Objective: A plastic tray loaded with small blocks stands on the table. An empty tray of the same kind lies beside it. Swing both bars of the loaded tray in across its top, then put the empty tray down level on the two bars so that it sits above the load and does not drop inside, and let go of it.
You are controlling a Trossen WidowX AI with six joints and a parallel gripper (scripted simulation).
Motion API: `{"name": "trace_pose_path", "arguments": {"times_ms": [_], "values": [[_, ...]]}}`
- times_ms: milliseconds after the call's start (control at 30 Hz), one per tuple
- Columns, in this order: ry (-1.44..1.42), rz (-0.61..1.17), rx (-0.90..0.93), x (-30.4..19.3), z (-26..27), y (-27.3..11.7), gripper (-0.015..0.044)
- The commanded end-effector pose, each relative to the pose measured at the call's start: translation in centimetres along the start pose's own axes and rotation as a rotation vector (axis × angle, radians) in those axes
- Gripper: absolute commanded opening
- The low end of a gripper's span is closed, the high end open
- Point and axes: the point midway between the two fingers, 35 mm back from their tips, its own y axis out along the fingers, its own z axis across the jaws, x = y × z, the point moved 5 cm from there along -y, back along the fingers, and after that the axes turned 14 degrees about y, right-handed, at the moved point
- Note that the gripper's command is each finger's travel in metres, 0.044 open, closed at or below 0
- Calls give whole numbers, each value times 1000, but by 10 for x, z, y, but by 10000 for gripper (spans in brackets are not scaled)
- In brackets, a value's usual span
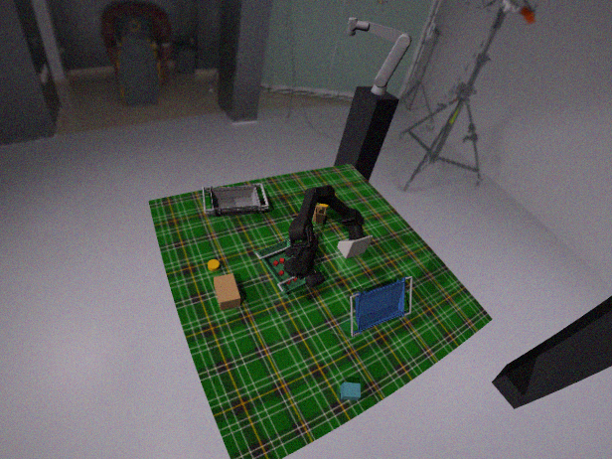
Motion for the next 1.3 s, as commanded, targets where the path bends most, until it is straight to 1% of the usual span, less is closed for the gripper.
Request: {"name": "trace_pose_path", "arguments": {"times_ms": [0,100,300,433,533,633,967,1267], "values": [[-6,-4,29,-45,46,-26,0],[-7,1,51,-83,76,-43,0],[-9,14,68,-160,117,-66,0],[40,20,59,-210,135,-78,0],[100,21,40,-265,147,-85,0],[146,17,21,-305,152,-88,0],[151,16,18,-309,153,-86,0],[147,13,4,-309,156,-56,0]]}}
